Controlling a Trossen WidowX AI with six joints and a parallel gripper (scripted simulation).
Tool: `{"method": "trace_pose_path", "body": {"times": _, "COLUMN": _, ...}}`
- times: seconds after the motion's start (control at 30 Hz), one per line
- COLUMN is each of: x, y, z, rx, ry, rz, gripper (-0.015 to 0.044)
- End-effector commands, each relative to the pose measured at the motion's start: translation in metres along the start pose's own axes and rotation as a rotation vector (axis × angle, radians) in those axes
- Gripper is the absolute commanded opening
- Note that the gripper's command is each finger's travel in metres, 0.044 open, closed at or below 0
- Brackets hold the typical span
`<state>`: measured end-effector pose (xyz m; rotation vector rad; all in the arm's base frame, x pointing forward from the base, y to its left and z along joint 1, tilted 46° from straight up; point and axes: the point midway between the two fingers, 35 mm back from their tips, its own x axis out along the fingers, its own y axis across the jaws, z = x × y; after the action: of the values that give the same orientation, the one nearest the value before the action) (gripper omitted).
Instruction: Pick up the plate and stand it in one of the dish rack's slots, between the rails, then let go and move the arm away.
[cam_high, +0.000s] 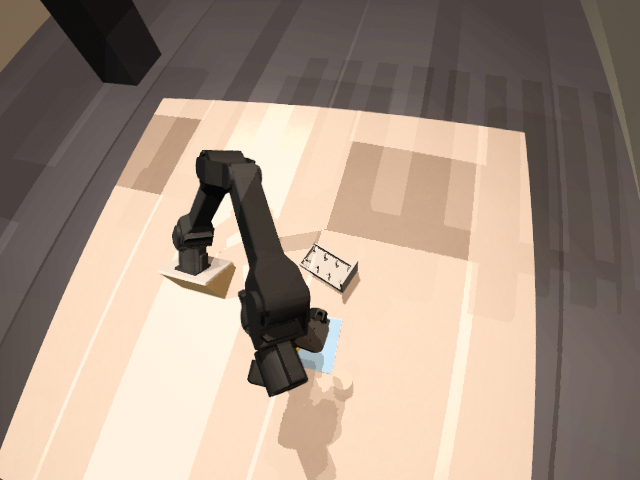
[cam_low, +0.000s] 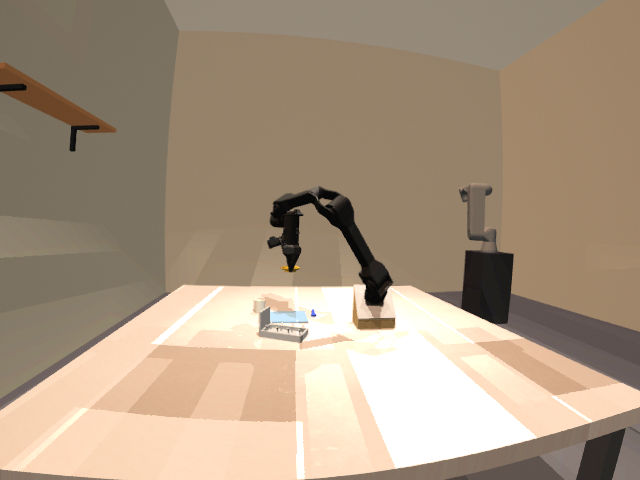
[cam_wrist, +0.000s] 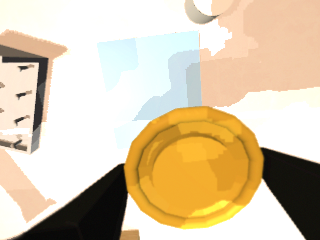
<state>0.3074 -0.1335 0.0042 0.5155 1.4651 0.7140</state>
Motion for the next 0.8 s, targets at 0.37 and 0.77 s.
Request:
{"method": "trace_pose_path", "body": {"times": 0.37, "x": -0.016, "y": 0.049, "z": 0.003, "rx": 0.327, "ry": -0.006, "rz": -0.009, "gripper": 0.0000}}
{"method": "trace_pose_path", "body": {"times": 0.77, "x": -0.023, "y": 0.109, "z": -0.003, "rx": 0.739, "ry": -0.032, "rz": -0.014, "gripper": 0.0000}}
